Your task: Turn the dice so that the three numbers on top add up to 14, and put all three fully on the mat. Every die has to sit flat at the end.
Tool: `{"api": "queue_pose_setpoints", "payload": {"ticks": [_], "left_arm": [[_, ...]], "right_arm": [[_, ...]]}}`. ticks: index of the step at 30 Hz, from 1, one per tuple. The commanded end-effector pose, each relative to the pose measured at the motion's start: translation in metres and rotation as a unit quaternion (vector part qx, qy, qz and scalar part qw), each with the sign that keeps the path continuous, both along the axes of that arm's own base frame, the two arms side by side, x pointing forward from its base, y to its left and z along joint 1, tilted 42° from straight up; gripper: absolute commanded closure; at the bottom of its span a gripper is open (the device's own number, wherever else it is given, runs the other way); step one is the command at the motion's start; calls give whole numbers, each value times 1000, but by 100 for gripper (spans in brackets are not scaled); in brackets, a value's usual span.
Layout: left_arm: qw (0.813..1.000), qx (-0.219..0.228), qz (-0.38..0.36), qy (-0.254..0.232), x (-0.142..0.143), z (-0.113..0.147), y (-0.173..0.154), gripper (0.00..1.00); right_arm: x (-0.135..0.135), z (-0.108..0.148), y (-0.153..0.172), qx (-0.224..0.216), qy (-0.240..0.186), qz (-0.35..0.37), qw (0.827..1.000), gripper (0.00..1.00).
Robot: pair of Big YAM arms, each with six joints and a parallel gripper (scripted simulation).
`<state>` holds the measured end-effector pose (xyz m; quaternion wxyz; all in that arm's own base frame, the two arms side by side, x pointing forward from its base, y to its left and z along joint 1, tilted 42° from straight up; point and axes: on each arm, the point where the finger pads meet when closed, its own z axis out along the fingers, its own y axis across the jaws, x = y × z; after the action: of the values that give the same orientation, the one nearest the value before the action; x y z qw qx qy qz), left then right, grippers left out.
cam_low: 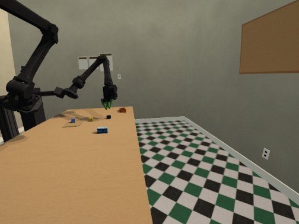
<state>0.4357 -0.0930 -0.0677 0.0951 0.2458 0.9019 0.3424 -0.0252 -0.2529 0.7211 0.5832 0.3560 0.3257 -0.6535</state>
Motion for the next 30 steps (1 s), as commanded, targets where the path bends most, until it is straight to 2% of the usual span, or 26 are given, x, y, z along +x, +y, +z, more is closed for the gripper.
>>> {"api": "queue_pose_setpoints", "payload": {"ticks": [1,30], "left_arm": [[1000,1,-12,2,5,4,-8,55],[1000,-1,1,0,11,-10,8,55]], "right_arm": [[-1,14,20,-27,-2,0,1000,0],[-1,14,20,-27,-2,0,1000,0]]}}
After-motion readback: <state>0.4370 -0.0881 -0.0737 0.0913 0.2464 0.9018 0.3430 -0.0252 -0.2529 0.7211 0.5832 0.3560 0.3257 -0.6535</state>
